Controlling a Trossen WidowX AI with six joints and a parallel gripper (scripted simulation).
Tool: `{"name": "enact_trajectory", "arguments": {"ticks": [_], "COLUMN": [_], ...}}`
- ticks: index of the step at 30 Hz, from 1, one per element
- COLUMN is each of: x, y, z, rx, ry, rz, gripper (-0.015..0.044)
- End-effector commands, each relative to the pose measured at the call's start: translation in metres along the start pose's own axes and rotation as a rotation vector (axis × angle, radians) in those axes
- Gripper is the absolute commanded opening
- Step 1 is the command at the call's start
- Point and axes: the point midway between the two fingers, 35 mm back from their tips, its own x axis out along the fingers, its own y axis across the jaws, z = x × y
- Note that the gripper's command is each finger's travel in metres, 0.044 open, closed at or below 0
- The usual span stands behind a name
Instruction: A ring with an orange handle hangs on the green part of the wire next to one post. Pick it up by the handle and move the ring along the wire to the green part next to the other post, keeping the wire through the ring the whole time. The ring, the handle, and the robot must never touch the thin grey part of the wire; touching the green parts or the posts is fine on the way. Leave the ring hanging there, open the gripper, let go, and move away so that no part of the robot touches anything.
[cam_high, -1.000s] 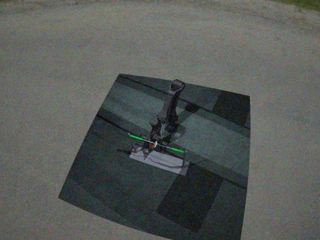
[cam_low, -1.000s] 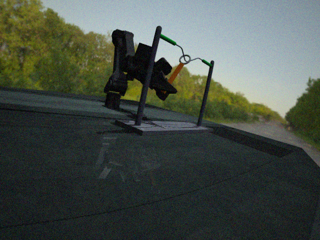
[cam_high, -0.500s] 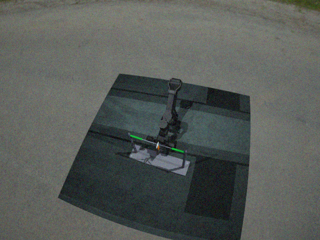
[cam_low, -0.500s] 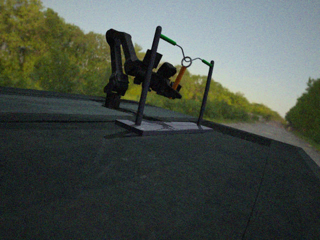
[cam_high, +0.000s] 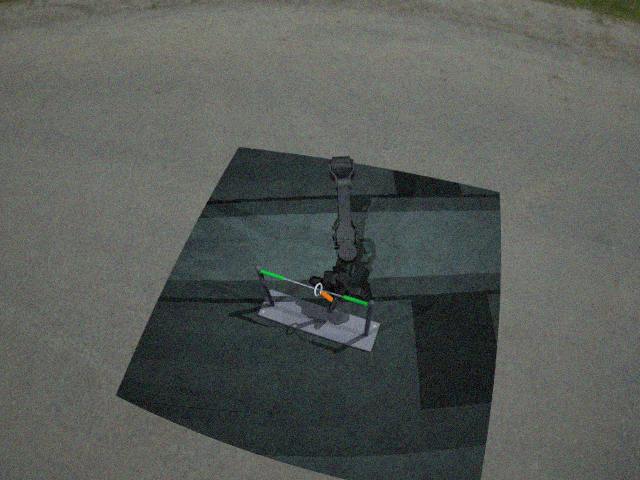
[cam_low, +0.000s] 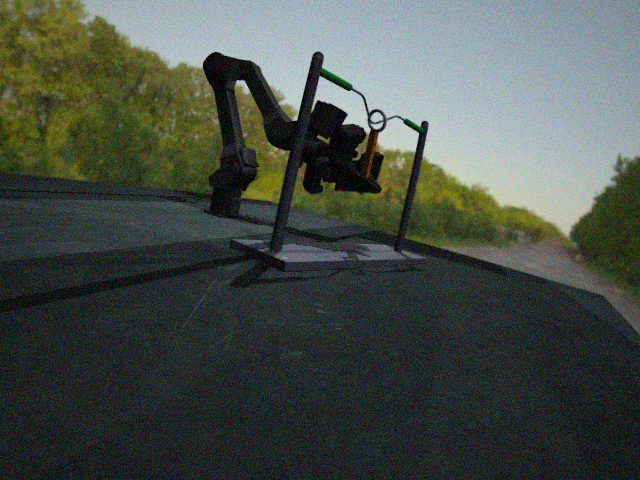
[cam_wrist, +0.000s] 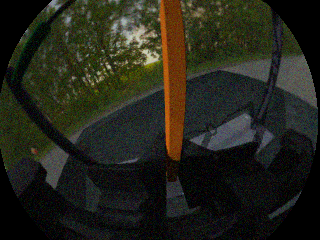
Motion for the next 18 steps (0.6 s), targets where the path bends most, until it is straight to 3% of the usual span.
{"name": "enact_trajectory", "arguments": {"ticks": [1, 18], "x": [0.001, 0.002], "y": [0.017, 0.056], "z": [-0.002, 0.007], "rx": [0.112, 0.29], "ry": [0.002, -0.01], "rz": [-0.016, -0.029], "gripper": [-0.015, -0.015]}}
